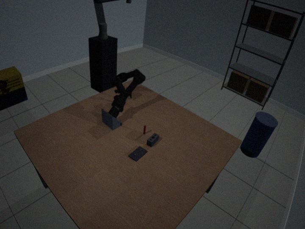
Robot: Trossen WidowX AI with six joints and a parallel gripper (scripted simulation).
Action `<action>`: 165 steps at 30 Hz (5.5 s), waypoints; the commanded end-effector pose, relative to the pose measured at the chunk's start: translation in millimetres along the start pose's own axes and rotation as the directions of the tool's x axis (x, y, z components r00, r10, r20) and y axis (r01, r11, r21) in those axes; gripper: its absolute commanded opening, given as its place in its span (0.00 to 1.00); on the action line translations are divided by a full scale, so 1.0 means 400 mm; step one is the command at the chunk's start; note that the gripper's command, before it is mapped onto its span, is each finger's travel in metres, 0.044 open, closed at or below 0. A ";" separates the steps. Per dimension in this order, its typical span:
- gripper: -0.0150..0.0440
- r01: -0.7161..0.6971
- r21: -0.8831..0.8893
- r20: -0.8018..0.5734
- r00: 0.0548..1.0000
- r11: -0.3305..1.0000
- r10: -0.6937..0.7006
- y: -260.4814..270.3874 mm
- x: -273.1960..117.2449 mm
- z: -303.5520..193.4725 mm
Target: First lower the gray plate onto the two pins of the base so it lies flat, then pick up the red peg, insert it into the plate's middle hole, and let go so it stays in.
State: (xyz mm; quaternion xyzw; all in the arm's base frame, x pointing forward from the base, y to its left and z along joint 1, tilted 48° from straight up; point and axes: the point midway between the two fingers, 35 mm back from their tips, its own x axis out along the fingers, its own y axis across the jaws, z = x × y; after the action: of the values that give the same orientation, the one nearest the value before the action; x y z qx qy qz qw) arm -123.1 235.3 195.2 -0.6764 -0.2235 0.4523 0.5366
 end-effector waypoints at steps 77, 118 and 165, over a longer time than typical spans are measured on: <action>1.00 -0.522 0.570 -0.133 0.704 0.635 0.698 -0.171 0.280 -0.544; 1.00 0.404 -0.866 0.292 0.887 -0.295 0.358 0.188 0.135 -1.333; 1.00 0.403 -0.866 0.292 0.888 -0.296 0.356 0.267 0.334 -1.270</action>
State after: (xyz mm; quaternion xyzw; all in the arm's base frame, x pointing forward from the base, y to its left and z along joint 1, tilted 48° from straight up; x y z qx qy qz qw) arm 357.1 36.2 58.5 -0.6875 -0.6262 0.2131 -0.2997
